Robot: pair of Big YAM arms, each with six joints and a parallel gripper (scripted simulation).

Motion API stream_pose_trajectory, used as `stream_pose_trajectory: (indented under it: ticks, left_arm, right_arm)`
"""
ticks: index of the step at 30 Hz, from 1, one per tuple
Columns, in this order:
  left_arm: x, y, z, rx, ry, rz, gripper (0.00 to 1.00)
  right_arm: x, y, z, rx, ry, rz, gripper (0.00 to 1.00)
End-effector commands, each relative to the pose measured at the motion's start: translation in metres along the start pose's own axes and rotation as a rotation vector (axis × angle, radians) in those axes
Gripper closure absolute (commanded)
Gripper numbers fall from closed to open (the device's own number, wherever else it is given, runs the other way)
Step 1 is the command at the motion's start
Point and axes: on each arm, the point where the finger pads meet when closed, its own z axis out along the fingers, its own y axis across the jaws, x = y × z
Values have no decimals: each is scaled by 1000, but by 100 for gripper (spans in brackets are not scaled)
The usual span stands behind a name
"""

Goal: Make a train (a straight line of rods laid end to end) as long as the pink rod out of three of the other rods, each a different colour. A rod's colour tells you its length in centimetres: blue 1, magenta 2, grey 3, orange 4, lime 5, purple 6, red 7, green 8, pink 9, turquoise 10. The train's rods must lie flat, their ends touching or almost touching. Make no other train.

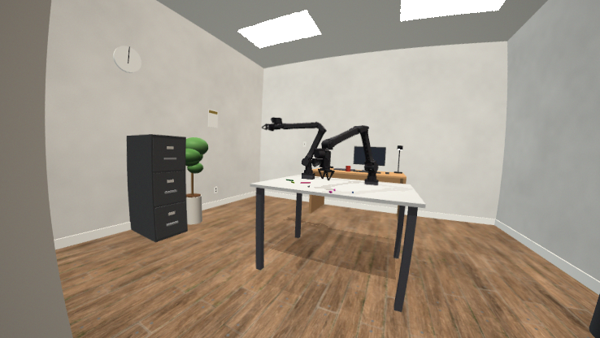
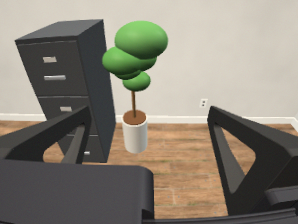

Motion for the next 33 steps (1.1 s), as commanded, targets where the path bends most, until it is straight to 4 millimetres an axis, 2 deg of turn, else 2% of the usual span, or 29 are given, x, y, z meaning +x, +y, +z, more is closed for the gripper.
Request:
stream_pose_trajectory:
  ticks: [1,2,13,15,16,17,18,24,28,29,33]
  left_arm:
    - [-18,4,-10,-9,-22,-168,0]
    - [-22,-6,-10,-8,-22,-195,0]
    - [-35,-47,-9,-3,-24,-494,0]
    - [-35,-47,-9,-3,-24,-494,0]
    - [-36,-52,-9,-2,-24,-550,0]
    - [-34,-41,-9,-2,-24,-572,0]
    - [-38,-60,-9,-1,-24,-595,0]
    - [-44,-83,-9,2,-24,-754,0]
    - [-45,-88,-9,3,-24,-790,0]
    - [-43,-76,-9,3,-24,-811,0]
    - [-40,-75,-5,2,-18,-814,0]
  right_arm:
    - [-12,-4,-7,4,-35,9,0]
    - [-12,-4,-7,4,-35,9,0]
    - [-12,-4,-7,4,-35,9,0]
    - [-12,-4,-7,4,-35,9,0]
    - [-12,-4,-7,4,-35,9,0]
    - [-12,-4,-7,4,-35,9,0]
    - [-12,-4,-7,4,-35,9,0]
    - [-12,-4,-7,4,-35,9,0]
    - [-12,-4,-7,4,-35,9,0]
    - [-12,-4,-7,4,-35,9,0]
    - [-12,-4,-7,4,-35,9,0]
